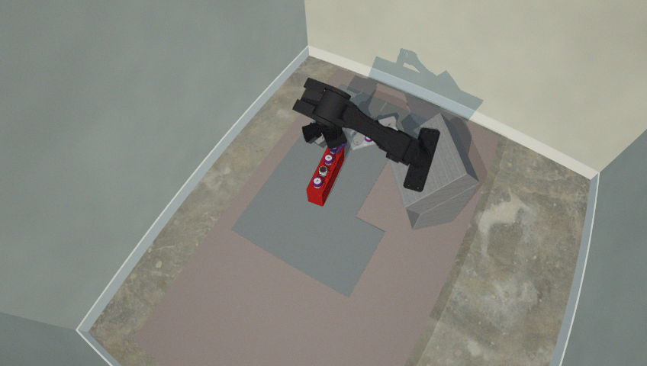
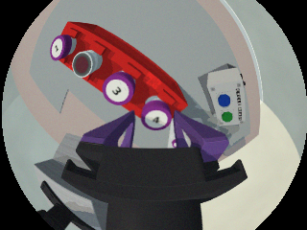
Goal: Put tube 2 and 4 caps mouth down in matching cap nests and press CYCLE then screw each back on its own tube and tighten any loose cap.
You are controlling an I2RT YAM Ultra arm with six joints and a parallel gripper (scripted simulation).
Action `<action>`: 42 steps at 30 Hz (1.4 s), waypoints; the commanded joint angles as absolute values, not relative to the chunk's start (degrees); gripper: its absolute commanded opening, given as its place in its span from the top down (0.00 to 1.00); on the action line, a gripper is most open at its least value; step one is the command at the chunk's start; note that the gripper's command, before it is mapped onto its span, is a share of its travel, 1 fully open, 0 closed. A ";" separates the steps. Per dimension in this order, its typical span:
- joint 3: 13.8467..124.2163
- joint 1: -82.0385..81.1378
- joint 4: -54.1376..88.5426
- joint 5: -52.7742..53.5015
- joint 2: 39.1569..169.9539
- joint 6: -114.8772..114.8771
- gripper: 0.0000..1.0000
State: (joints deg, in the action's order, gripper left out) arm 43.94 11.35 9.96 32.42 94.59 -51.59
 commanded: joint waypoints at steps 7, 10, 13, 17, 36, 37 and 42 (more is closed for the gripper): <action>44.21 12.28 10.62 32.90 93.64 -20.66 0.51; 44.32 12.29 10.72 32.91 93.69 -16.78 0.51; 44.48 12.31 10.77 32.92 93.78 -6.37 0.51; 44.79 12.40 11.05 32.96 93.85 -1.67 0.51; 44.68 12.54 11.04 33.03 93.83 -1.82 0.51; 44.65 12.56 11.03 33.04 93.82 -1.84 0.51; 44.50 12.70 10.97 33.11 93.81 -1.99 0.51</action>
